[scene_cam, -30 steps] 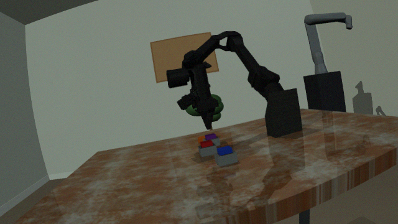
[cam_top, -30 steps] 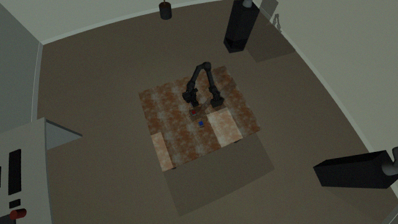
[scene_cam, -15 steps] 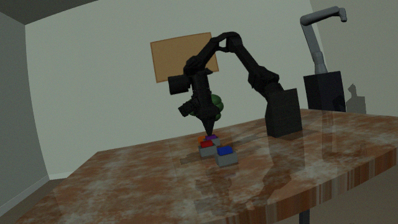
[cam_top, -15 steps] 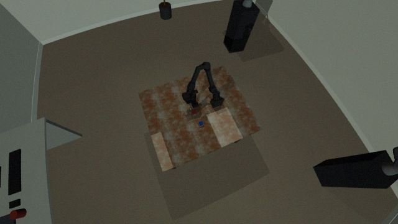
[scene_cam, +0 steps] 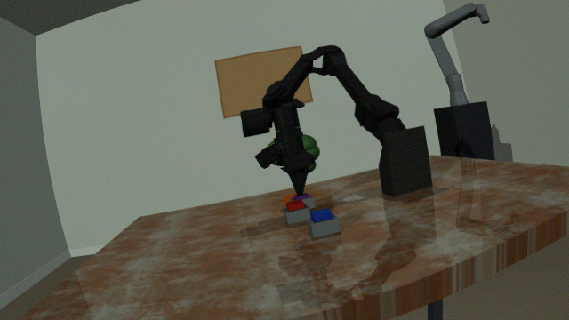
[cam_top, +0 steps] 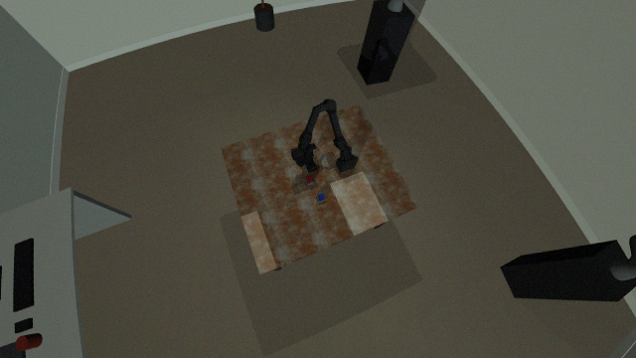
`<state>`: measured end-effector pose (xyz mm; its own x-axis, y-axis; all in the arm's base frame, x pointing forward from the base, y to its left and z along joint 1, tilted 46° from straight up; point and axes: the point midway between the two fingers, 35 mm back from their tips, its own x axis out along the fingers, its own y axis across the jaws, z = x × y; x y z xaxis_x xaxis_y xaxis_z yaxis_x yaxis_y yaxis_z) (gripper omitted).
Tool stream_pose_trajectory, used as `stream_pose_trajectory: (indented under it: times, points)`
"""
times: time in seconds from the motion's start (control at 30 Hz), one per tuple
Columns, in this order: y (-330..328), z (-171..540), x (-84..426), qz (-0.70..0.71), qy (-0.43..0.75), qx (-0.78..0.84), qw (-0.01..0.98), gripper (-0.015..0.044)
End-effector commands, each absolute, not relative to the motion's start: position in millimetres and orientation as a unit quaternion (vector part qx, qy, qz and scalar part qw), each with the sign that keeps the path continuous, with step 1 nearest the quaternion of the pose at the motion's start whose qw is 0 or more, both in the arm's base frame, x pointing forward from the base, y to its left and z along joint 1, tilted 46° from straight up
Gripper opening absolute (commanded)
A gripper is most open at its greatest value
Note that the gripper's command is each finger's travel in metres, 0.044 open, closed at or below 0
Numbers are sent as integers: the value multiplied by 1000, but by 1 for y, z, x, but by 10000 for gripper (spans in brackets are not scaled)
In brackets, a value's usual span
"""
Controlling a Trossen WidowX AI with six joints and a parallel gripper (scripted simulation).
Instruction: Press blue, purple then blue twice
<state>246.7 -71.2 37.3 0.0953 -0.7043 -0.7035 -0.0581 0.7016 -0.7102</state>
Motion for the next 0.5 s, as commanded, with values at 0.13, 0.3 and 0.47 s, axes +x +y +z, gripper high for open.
stream_pose_trajectory:
  times: [0.13, 0.3, 0.47]
  points:
    - [-66, 42, 246, -239, 629, -304, 674, 20]
    - [-48, 60, 242, -239, 632, -306, 671, 20]
    - [-31, 75, 242, -237, 632, -305, 672, 20]
